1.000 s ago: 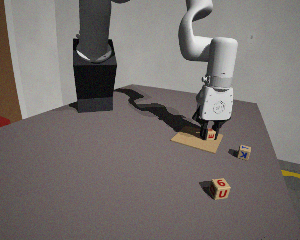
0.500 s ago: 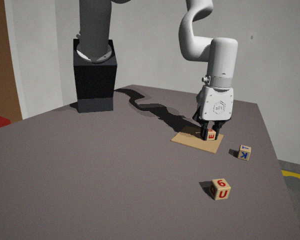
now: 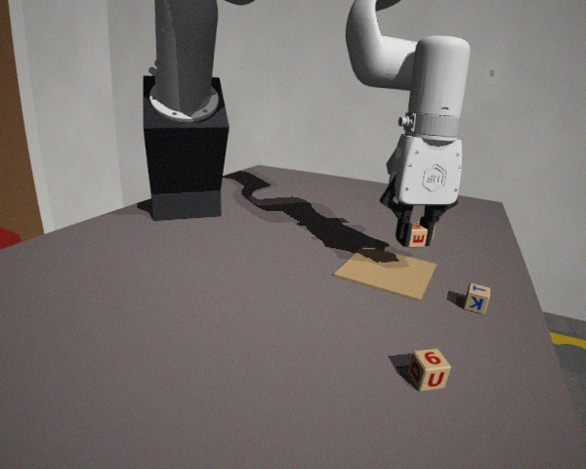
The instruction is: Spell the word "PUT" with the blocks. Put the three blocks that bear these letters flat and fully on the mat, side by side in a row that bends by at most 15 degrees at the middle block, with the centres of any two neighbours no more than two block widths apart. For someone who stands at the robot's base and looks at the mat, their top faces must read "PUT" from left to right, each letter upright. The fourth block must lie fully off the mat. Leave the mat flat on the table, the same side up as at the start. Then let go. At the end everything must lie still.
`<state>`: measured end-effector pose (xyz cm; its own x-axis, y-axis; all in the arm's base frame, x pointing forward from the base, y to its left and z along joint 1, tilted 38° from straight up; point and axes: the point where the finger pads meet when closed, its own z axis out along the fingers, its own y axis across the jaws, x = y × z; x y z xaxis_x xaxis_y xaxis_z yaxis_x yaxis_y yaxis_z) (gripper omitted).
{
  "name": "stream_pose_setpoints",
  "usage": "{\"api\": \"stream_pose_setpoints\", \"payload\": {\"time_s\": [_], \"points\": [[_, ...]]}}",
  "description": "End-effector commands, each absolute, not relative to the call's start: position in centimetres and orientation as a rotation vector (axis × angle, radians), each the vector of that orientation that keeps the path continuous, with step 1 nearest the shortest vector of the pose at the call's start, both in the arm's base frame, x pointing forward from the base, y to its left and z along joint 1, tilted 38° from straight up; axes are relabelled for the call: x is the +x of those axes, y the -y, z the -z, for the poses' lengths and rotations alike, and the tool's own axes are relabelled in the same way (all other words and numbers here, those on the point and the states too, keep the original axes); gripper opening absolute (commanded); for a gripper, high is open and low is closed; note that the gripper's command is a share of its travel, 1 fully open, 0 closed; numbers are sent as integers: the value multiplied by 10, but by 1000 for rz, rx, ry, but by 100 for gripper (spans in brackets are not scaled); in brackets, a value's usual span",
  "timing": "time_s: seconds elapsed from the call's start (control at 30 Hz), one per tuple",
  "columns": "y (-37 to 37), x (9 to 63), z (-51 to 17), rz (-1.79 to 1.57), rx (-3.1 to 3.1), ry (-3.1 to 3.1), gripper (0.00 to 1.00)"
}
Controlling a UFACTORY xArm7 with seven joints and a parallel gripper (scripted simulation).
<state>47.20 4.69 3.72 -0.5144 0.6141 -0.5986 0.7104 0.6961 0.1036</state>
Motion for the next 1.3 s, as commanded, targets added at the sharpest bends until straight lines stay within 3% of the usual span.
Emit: {"api": "stream_pose_setpoints", "payload": {"time_s": [0.0, 0.57, 1.1, 1.27], "points": [[-60, 457, -63, 206, 1008, -2287, 27], [-65, 448, -79, 203, 1016, -2283, 27], [65, 427, -125, -47, 1631, -1873, 27], [66, 426, -125, -50, 1638, -1867, 27]]}}
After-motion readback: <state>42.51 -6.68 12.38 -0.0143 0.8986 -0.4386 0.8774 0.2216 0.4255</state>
